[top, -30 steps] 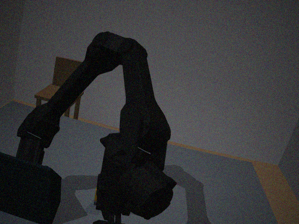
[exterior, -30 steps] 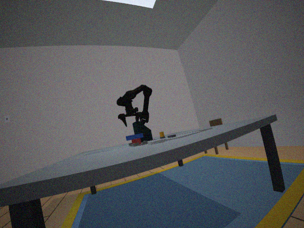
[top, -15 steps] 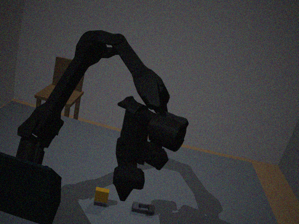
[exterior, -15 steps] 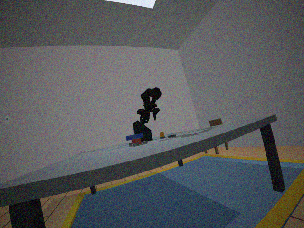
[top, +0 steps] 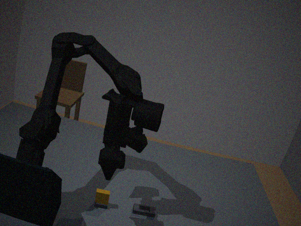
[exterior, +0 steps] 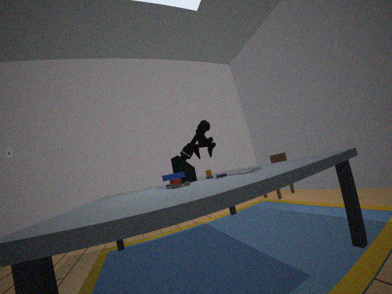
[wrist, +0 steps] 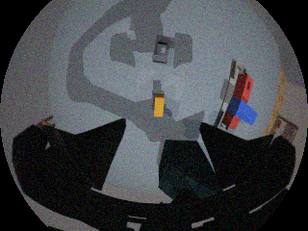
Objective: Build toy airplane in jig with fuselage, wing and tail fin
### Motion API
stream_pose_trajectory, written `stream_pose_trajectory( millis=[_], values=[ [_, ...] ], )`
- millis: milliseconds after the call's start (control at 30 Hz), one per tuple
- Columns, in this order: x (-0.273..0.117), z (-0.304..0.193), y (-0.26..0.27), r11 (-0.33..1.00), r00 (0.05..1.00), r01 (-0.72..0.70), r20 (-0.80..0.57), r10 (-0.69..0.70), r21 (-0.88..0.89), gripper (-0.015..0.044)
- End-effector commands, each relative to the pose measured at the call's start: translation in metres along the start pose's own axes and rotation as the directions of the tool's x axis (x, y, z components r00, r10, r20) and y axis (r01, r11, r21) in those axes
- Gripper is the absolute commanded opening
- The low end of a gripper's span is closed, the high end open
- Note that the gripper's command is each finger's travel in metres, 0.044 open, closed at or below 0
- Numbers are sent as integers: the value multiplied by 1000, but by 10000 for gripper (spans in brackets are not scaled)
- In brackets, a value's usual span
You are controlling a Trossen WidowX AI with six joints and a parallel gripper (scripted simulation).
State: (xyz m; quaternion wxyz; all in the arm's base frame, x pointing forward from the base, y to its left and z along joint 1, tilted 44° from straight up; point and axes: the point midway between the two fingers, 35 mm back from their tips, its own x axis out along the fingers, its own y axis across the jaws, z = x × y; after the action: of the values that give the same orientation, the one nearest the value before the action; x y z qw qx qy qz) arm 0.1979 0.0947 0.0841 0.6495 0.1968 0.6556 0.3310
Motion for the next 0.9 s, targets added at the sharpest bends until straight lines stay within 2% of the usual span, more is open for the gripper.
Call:
stream_pose_trajectory(
  millis=[0, 100, 867],
  values=[
    [32, -4, 2, 1000, 1000, -7, -14, 7, 4, 440],
    [53, -6, 4, 1000, 1000, -12, -14, 12, 3, 440],
    [87, -5, 3, 1000, 1000, -10, -14, 10, 3, 440]
  ],
)
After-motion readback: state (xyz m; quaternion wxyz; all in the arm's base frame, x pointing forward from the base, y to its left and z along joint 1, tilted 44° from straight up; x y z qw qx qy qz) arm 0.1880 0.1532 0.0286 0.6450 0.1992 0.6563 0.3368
